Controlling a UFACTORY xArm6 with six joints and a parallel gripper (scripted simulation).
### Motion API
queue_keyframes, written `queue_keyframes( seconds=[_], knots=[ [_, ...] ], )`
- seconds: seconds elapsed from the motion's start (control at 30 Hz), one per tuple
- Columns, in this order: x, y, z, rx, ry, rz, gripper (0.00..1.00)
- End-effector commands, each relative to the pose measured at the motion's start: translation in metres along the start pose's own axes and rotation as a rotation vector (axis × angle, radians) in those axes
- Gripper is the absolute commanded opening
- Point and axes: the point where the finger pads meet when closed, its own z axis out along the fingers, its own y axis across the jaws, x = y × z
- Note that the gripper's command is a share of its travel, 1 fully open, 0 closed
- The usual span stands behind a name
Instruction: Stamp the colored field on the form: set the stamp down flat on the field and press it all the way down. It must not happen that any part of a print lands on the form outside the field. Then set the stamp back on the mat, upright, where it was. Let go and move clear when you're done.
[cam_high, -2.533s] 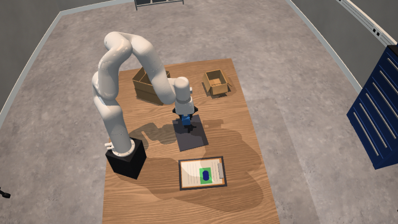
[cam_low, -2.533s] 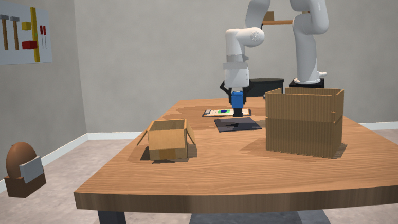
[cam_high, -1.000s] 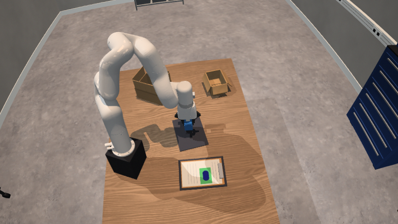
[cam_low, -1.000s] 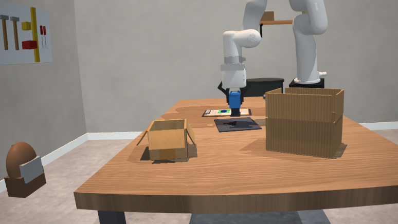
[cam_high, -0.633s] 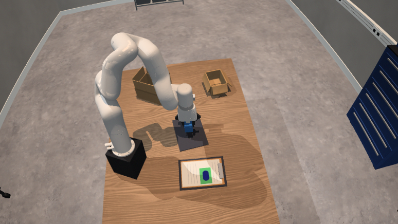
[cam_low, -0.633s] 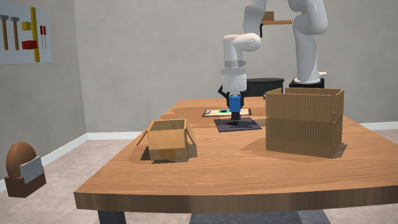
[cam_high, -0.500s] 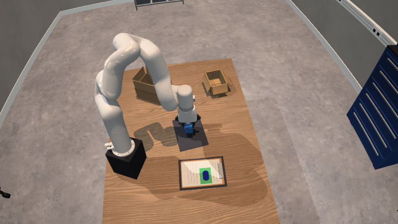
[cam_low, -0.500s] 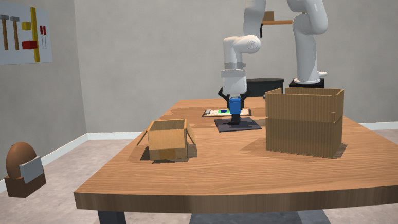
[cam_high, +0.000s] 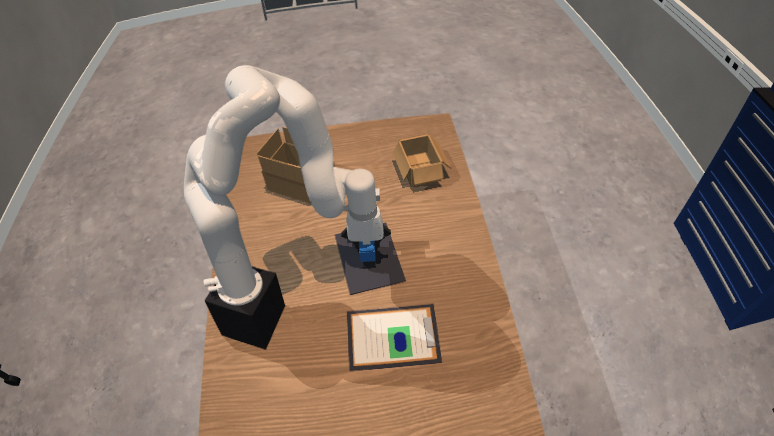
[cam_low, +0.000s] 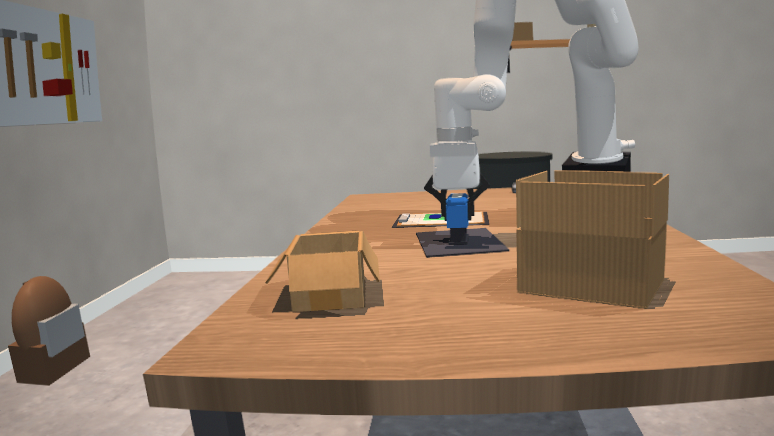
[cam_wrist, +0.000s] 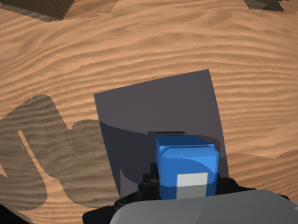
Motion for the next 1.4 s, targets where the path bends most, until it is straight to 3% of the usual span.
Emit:
queue_keyframes(
  seconds=[0.0, 0.03, 0.07, 1.37],
  knots=[
    [0.0007, 0.0012, -0.0006, -0.003, 0.003, 0.000, 0.27],
    [0.0007, 0.0012, -0.0006, -0.003, 0.003, 0.000, 0.27],
    [0.0007, 0.0012, -0.0006, -0.003, 0.003, 0.000, 0.87],
    [0.0007, 0.0012, -0.0007, -0.003, 0.003, 0.000, 0.87]
  ],
)
